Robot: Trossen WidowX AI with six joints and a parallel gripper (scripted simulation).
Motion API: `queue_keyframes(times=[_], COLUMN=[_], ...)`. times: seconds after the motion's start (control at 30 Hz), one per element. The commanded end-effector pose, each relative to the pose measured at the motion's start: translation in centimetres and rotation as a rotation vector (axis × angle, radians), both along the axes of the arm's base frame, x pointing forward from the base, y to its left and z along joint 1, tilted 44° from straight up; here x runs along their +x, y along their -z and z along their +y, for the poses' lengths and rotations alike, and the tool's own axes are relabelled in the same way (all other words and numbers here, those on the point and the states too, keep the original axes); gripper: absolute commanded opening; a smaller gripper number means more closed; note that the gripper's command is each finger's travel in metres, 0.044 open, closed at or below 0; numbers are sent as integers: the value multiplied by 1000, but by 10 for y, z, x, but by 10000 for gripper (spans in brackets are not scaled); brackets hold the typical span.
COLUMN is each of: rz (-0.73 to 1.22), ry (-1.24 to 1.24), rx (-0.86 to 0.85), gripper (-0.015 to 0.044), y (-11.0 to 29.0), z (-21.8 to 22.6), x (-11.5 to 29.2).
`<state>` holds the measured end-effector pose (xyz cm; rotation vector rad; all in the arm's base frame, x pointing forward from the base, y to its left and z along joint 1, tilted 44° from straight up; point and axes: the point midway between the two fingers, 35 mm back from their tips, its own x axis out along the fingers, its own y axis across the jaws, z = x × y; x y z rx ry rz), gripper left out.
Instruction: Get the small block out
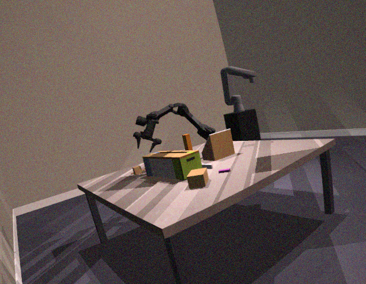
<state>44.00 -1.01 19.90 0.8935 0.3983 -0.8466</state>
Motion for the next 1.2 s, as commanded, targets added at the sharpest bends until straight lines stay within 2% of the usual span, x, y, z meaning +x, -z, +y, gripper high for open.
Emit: queue_keyframes(times=[0.0, 0.3, 0.57, 1.17], rz=[19, 278, 562, 577], ry=[-42, 18, 154, 164], rx=[35, 33, -191, -218], gripper=[400, 400, 400, 400], y=[10, 82, 152, 163], z=[36, 95, 154, 167], x=[4, -23, -95, -103])
